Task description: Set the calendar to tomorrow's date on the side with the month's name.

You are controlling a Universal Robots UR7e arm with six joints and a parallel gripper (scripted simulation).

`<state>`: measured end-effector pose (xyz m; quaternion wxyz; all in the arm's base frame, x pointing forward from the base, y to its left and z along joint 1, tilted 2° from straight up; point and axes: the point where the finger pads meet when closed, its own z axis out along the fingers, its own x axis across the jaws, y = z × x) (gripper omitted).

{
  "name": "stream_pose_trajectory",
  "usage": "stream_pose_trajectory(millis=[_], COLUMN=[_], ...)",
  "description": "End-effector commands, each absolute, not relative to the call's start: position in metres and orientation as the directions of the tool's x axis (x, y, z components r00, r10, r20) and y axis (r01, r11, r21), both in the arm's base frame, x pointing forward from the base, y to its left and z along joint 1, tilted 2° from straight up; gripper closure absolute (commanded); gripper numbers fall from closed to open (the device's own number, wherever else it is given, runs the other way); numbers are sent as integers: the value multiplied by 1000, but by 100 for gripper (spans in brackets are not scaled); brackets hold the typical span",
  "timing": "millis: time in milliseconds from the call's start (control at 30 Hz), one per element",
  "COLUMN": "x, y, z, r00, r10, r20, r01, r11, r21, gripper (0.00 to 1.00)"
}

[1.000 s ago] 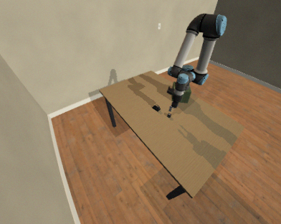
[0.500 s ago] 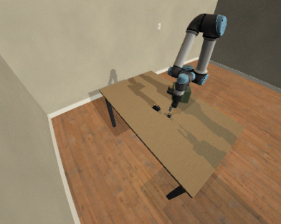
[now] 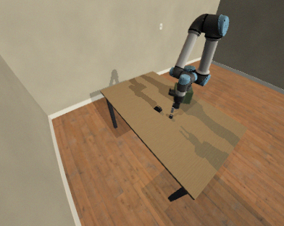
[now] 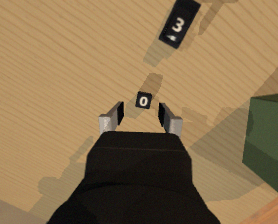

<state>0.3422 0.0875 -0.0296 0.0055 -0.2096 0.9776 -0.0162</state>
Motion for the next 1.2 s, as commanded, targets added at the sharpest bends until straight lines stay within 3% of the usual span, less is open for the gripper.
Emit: stream_pose_trajectory(millis=[0, 633, 1167], x=[345, 356, 361], y=[87, 88, 91], z=[-30, -31, -32], r00=[-875, -554, -201], r10=[-485, -832, -979], r20=[-3, 12, 23], r01=[-485, -832, -979], r11=[874, 554, 200], r21=[-33, -31, -24], gripper=[0, 0, 0])
